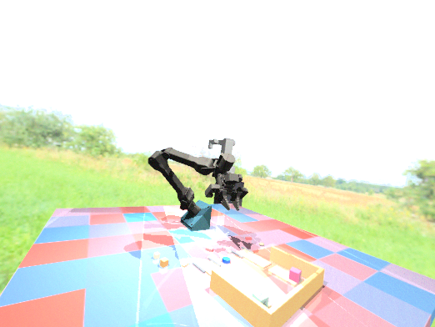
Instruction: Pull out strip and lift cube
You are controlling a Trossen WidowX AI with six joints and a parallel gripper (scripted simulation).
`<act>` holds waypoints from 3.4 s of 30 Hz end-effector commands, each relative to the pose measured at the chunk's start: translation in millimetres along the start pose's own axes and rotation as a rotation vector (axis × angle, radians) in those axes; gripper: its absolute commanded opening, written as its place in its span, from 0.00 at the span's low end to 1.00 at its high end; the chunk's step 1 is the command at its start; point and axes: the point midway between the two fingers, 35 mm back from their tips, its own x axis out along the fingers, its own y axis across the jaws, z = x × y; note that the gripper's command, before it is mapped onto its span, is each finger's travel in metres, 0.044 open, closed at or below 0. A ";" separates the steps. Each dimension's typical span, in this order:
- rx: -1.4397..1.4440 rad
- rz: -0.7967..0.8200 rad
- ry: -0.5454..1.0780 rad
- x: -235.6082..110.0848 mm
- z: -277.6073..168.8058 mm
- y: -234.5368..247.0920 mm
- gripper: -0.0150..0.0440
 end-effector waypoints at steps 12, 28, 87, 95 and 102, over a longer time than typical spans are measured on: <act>-0.108 0.074 0.573 98.7 -6.3 -70.4 0.25; -0.111 0.104 0.785 116.3 -30.8 -103.2 0.25; -0.112 0.101 0.785 162.3 -83.4 -99.6 0.25; -0.112 0.101 0.785 162.8 -84.0 -99.6 0.25; -0.112 0.101 0.785 163.3 -84.4 -99.6 0.25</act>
